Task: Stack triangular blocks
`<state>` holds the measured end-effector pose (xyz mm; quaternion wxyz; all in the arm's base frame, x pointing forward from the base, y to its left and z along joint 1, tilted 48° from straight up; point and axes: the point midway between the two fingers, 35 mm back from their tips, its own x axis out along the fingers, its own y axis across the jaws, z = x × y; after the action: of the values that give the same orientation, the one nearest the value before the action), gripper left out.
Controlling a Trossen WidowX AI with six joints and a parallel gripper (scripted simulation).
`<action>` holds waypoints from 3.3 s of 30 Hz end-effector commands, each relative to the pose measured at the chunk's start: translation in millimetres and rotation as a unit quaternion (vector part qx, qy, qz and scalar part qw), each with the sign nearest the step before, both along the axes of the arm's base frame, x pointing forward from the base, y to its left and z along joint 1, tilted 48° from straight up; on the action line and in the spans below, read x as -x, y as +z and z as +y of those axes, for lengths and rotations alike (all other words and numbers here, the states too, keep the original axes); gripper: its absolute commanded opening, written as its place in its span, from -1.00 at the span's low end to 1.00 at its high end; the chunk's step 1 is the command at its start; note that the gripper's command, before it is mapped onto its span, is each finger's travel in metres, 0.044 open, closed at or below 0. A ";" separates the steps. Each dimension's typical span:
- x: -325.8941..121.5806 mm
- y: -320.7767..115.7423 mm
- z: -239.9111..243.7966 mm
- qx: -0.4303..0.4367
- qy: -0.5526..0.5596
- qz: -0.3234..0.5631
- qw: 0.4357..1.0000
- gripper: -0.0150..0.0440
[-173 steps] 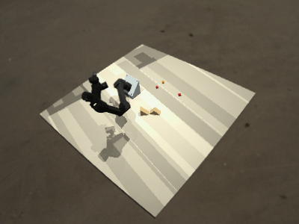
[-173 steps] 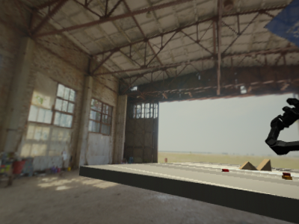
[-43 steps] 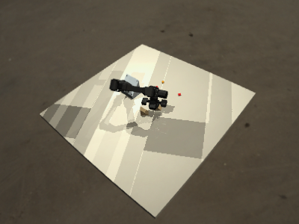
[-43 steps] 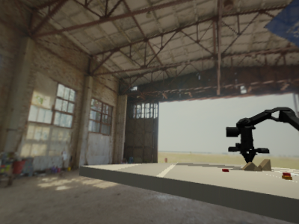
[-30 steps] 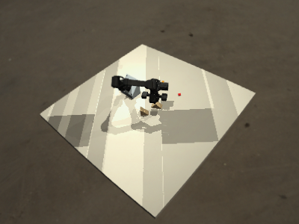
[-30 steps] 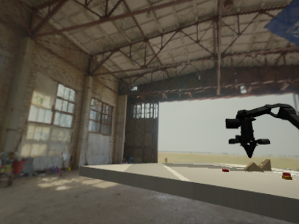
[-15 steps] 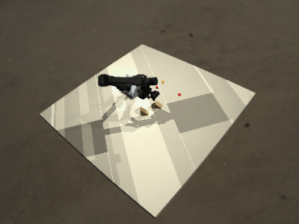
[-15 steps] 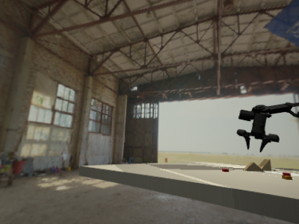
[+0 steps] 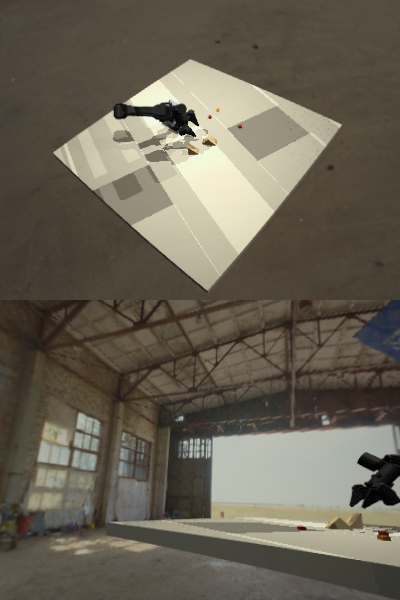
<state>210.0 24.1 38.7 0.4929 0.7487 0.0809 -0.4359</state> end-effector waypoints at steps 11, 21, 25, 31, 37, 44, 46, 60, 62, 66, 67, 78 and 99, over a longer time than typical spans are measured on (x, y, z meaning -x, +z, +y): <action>-9.6 -12.4 0.2 -0.037 -0.018 -0.028 0.999 1.00; -33.9 -35.6 -6.3 -0.038 -0.020 -0.024 0.999 1.00; -42.0 -45.4 -10.8 -0.038 -0.020 -0.024 0.999 1.00; -52.5 -59.8 -18.5 -0.037 -0.019 -0.027 0.999 1.00; -60.1 -73.7 -27.4 -0.035 -0.017 -0.031 0.999 1.00; -61.0 -75.2 -28.4 -0.035 -0.017 -0.031 0.999 1.00; -61.0 -75.2 -28.4 -0.035 -0.017 -0.031 0.999 1.00; -61.4 -74.1 -28.7 -0.036 -0.020 -0.034 0.999 0.11; -61.4 -74.1 -28.7 -0.036 -0.020 -0.034 0.999 0.06; -61.4 -74.1 -28.7 -0.036 -0.020 -0.034 0.999 -0.23; -61.6 -73.8 -28.2 -0.036 -0.020 -0.033 0.999 -0.32; -67.4 -51.4 5.5 -0.040 -0.022 -0.028 0.999 -0.49; -58.2 -7.2 47.3 -0.038 -0.020 -0.033 0.999 -0.49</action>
<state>266.1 69.6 27.6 0.4615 0.7774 0.0692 -0.4218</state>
